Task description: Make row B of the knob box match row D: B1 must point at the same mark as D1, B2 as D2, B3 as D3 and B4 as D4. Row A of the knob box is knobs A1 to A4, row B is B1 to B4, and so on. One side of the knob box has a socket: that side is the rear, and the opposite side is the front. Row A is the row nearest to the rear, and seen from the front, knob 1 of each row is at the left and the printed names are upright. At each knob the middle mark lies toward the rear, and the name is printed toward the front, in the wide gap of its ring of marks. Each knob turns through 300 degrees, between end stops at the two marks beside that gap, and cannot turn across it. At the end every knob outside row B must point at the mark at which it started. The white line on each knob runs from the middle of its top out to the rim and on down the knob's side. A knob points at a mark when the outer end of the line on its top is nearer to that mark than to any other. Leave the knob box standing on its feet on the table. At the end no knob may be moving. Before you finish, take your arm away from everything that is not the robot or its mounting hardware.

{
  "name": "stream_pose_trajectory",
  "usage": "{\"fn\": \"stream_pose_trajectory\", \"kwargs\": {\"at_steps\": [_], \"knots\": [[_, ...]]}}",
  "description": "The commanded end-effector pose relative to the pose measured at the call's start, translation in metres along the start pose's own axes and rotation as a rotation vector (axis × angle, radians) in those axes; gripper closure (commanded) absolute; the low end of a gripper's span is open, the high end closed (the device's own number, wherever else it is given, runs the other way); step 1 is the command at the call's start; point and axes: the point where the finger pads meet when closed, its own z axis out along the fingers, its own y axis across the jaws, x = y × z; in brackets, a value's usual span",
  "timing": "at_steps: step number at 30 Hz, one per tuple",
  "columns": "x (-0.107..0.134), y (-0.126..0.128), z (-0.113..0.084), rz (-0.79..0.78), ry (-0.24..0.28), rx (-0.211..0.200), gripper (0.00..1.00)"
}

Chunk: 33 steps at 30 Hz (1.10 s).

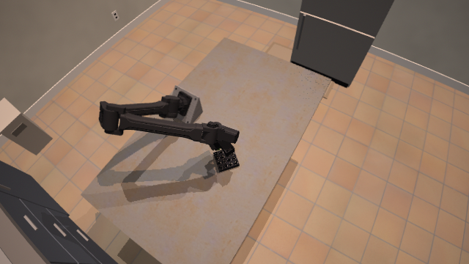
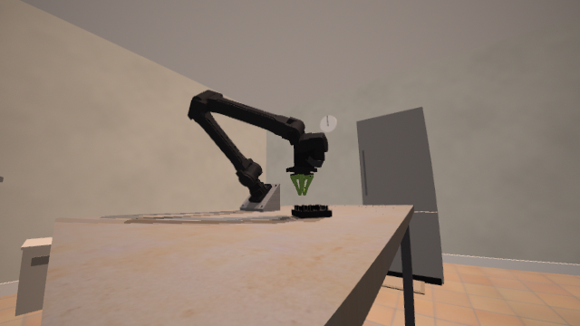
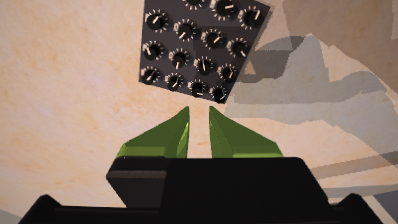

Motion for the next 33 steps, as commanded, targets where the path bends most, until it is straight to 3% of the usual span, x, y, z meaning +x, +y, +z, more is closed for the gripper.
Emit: {"fn": "stream_pose_trajectory", "kwargs": {"at_steps": [1,24,26,27,33], "knots": [[-0.005,0.001,0.006,-0.006,-0.004,0.002,0.81],[-0.002,0.002,0.029,-0.009,-0.001,0.004,0.81],[-0.002,0.002,0.029,-0.009,-0.001,0.004,0.81],[-0.016,0.009,0.017,-0.008,-0.037,-0.012,0.81],[-0.008,0.004,0.027,-0.008,-0.012,-0.001,0.81]]}}
